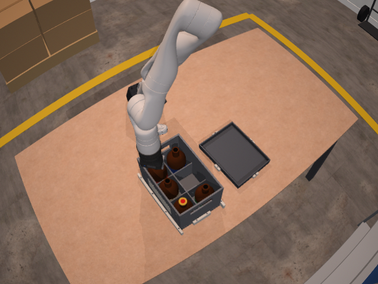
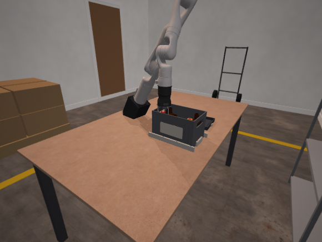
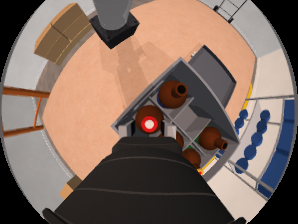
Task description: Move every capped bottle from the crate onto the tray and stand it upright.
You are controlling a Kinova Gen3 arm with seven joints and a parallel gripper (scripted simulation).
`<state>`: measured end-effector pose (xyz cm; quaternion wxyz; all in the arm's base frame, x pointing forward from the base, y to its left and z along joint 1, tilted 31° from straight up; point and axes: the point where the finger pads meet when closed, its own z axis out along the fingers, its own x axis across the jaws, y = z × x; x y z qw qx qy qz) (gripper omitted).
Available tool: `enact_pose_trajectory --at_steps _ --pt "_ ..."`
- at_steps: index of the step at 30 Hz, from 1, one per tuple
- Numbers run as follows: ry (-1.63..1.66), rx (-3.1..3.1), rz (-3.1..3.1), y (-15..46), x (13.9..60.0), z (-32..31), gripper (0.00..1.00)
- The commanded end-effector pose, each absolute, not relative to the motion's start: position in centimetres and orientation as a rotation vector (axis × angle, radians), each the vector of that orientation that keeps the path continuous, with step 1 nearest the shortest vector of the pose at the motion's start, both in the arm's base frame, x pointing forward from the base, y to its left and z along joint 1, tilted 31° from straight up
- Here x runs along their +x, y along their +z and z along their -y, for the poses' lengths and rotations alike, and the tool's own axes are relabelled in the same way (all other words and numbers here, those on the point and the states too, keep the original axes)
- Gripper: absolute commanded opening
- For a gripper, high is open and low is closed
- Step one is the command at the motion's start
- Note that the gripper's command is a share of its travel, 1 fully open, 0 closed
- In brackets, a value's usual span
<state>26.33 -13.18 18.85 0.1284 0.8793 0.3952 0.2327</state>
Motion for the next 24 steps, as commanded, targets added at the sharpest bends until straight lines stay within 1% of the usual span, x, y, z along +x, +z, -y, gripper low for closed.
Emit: enact_pose_trajectory --at_steps 1,22,23,24 --pt "0.684 2.567 -1.155 18.4 26.5 12.9 1.0" --pt "0.684 2.568 -1.156 17.1 27.1 12.9 1.0" --pt "0.681 2.562 -1.153 17.3 27.1 13.0 0.0" --pt "0.681 2.562 -1.153 17.3 27.1 13.0 0.0"
